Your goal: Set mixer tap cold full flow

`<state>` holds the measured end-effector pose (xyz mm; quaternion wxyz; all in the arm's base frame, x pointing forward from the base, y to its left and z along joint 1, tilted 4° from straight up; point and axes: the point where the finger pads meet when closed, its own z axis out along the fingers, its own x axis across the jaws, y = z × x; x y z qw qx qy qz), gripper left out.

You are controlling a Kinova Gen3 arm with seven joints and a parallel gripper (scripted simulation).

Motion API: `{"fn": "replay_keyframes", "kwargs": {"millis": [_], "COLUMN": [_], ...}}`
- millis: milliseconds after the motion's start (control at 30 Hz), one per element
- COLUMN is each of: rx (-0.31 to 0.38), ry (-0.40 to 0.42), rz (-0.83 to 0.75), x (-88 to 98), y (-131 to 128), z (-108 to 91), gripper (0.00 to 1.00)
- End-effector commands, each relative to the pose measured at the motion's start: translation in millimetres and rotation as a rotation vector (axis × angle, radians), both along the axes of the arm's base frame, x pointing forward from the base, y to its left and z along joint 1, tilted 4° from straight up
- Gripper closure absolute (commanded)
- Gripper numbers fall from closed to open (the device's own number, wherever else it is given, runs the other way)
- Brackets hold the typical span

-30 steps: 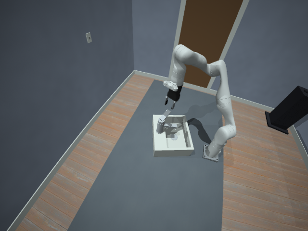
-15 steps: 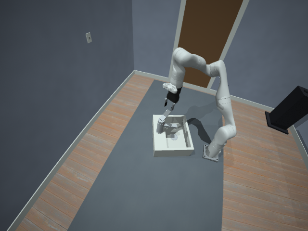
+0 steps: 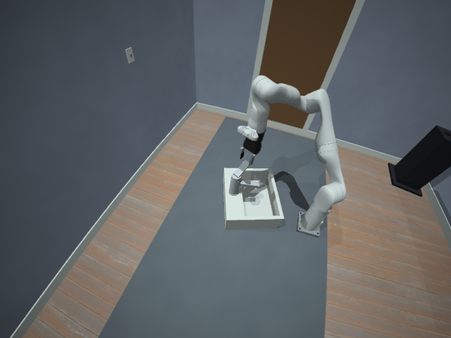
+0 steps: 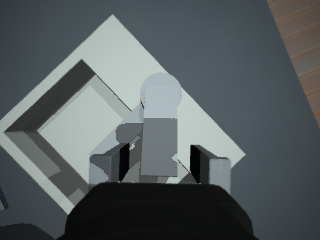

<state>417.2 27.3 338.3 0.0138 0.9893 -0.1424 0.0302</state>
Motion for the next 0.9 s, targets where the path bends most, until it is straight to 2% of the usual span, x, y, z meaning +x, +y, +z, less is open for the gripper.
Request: {"fn": "replay_keyframes", "kwargs": {"millis": [0, 267, 867], "rx": [0.000, 0.000, 0.000], "ry": [0.002, 0.002, 0.002], "rz": [0.001, 0.001, 0.001], "x": [-0.3, 0.5, 0.7], "y": [-0.9, -1.3, -1.5], "z": [-3.9, -11.1, -13.2], "gripper": [0.00, 0.00, 0.00]}}
